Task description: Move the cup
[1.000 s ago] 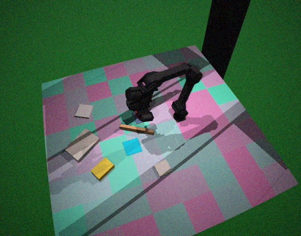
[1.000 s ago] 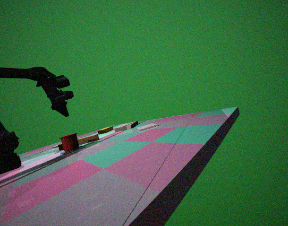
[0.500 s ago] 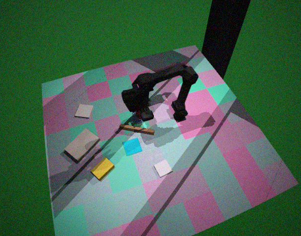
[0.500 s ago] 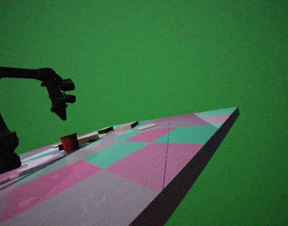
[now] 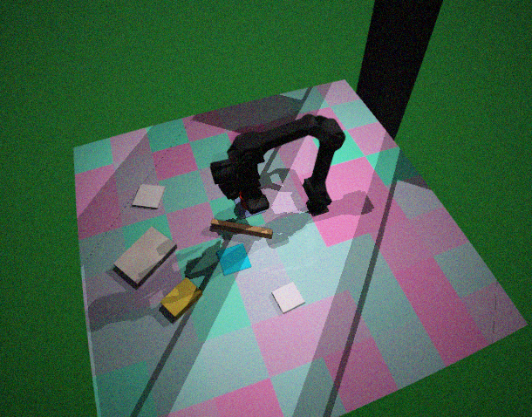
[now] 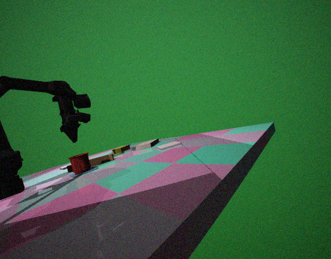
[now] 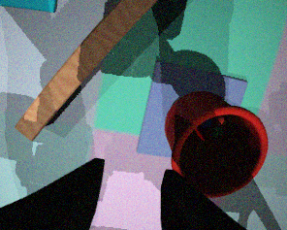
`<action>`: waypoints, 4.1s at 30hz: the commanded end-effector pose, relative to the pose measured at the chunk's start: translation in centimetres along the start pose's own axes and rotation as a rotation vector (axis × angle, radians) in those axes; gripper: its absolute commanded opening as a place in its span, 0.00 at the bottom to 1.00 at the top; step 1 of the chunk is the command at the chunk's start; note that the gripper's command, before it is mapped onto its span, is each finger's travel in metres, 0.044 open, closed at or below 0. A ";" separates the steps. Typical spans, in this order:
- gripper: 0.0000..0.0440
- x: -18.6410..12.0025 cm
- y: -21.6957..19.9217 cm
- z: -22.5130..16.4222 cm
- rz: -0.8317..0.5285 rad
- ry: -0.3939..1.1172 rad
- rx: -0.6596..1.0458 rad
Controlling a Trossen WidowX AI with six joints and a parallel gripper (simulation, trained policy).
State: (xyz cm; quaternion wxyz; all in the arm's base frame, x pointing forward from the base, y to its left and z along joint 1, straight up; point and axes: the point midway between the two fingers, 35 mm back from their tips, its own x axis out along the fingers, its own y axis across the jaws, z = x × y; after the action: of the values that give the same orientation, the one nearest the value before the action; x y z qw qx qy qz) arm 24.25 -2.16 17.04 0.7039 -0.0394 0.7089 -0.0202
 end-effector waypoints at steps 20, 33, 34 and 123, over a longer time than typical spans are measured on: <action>0.38 5.1 -2.4 -0.7 0.005 0.111 -0.069; 0.42 8.5 -3.2 -1.2 0.029 0.146 -0.170; 0.42 8.8 -3.2 -1.2 0.032 0.148 -0.181; 0.00 6.2 12.4 9.6 0.001 -0.212 -0.786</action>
State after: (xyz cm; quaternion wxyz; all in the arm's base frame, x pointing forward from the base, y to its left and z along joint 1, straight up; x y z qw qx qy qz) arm 33.60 9.31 10.47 0.7070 -0.3094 0.5829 0.2541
